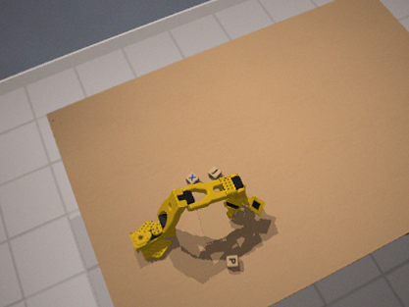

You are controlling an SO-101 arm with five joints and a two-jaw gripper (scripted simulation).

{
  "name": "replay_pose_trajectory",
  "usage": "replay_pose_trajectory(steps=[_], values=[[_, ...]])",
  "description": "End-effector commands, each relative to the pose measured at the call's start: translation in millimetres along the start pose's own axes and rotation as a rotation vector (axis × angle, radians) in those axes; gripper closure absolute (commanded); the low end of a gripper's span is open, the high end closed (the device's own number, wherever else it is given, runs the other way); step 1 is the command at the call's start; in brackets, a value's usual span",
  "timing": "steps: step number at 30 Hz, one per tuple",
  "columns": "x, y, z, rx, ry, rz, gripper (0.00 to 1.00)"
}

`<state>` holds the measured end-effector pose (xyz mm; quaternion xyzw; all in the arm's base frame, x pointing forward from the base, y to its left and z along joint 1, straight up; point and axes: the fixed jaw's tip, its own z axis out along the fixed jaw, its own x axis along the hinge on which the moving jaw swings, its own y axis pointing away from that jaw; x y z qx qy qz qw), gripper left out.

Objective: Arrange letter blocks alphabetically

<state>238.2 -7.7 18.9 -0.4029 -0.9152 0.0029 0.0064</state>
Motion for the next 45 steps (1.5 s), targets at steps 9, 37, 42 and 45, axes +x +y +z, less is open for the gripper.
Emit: replay_pose_trajectory(steps=[9,37,42,45], values=[[-7.4,1.8,-15.6,-0.06,-0.061,0.0,0.81],[-7.5,-0.2,-15.5,-0.059,-0.062,0.0,0.99],[-7.5,-0.2,-15.5,-0.059,-0.062,0.0,1.0],[-7.5,-0.2,-16.0,-0.059,-0.062,0.0,1.0]])
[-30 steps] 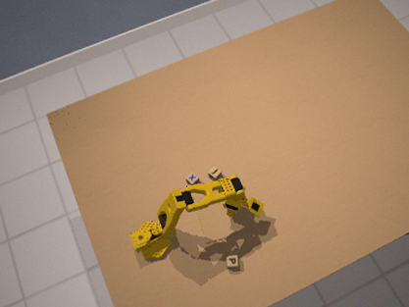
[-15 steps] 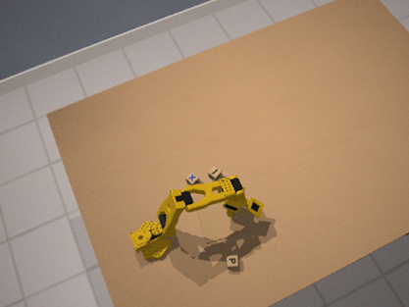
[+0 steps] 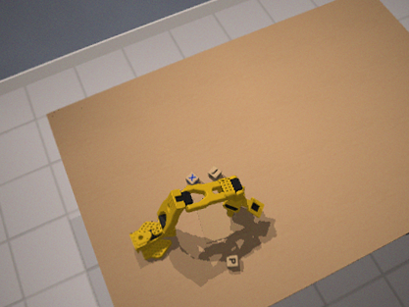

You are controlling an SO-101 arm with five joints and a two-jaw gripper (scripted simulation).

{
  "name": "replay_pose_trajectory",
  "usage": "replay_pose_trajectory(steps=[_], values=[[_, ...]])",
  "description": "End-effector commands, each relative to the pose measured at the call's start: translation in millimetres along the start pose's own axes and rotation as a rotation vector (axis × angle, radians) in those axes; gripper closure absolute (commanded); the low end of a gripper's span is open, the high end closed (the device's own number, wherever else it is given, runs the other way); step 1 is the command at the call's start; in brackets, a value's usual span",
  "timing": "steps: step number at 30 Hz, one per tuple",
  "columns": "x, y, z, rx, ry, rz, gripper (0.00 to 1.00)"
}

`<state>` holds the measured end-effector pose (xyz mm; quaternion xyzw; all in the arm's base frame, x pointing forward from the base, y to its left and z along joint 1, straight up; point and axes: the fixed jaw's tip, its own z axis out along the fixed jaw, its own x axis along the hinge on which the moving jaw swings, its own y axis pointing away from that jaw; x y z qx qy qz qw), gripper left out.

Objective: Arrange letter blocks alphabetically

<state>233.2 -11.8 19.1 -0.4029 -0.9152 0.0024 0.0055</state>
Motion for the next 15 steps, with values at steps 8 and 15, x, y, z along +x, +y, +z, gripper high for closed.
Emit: replay_pose_trajectory(steps=[8,15], values=[[-8.1,6.8,-29.0,-0.061,-0.063,0.0,1.0],[-7.3,6.5,-44.7,-0.064,-0.067,0.0,1.0]])
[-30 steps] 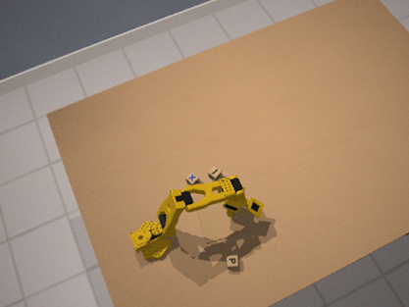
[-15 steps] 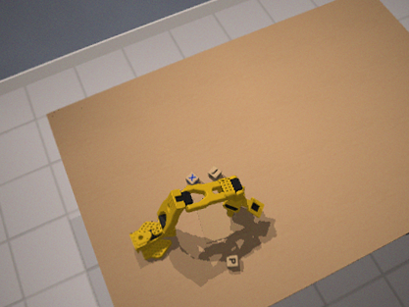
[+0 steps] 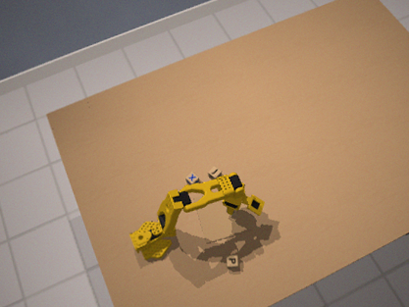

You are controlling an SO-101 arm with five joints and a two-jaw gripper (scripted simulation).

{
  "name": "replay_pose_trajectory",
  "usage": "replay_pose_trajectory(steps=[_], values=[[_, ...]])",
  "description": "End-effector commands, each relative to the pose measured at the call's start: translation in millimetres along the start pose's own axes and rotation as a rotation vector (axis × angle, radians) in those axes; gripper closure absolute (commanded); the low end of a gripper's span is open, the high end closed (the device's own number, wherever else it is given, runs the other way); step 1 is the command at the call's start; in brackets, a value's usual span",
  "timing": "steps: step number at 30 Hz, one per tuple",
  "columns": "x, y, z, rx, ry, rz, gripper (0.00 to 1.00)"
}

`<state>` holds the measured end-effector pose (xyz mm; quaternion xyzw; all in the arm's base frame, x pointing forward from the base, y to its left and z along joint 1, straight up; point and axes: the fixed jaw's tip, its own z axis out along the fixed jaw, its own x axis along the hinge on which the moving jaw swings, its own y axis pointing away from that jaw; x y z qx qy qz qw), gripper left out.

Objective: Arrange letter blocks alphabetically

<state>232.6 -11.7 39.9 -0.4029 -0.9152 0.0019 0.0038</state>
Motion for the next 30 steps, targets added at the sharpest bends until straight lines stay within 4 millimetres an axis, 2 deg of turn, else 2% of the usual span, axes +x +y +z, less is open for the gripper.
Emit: replay_pose_trajectory(steps=[1,9,21,26,30], values=[[-7.7,6.9,-27.0,-0.062,-0.065,0.0,1.0],[-5.2,5.0,-44.6,-0.066,-0.068,0.0,1.0],[-2.7,6.6,-46.3,-0.067,-0.069,-0.012,1.0],[10.6,15.4,-45.7,-0.067,-0.066,-0.077,1.0],[32.2,27.2,-44.5,-0.069,-0.062,-0.179,1.0]])
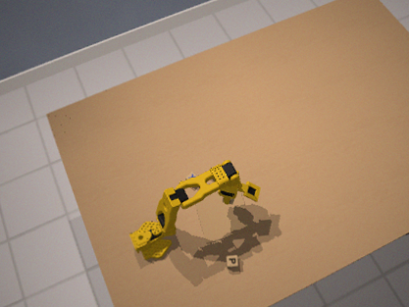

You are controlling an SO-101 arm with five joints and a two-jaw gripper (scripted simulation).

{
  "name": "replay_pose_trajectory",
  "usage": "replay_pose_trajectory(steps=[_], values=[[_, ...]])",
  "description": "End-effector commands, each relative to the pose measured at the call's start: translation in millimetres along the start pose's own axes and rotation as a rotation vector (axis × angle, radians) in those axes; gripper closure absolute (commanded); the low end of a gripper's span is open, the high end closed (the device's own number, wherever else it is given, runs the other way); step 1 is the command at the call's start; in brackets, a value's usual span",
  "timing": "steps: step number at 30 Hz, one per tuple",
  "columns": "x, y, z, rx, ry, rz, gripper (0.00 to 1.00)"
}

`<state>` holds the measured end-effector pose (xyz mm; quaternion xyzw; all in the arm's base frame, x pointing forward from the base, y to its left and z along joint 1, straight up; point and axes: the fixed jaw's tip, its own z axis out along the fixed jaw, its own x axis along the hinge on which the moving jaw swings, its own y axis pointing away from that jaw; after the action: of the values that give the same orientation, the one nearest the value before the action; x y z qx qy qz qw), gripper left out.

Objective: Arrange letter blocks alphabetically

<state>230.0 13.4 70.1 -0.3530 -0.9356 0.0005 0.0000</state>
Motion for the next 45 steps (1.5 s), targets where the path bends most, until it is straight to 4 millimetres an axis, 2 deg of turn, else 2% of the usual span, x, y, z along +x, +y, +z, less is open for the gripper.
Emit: replay_pose_trajectory(steps=[1,3,4,11,18,20,25,31,45], values=[[16.8,17.6,-14.0,-0.061,-0.058,-0.103,1.0],[16.8,17.6,-14.0,-0.061,-0.058,-0.103,1.0],[23.9,21.5,-13.6,-0.062,-0.056,-0.137,1.0],[84.6,42.1,-9.4,-0.066,-0.045,-0.416,1.0],[144.0,43.5,-3.8,-0.069,-0.034,-0.686,1.0],[144.0,43.5,-3.8,-0.069,-0.034,-0.686,1.0],[171.7,37.8,-0.6,-0.07,-0.029,-0.821,1.0],[185.6,33.3,1.2,-0.07,-0.026,-0.891,1.0],[186.8,32.8,1.4,-0.07,-0.026,-0.897,1.0]])
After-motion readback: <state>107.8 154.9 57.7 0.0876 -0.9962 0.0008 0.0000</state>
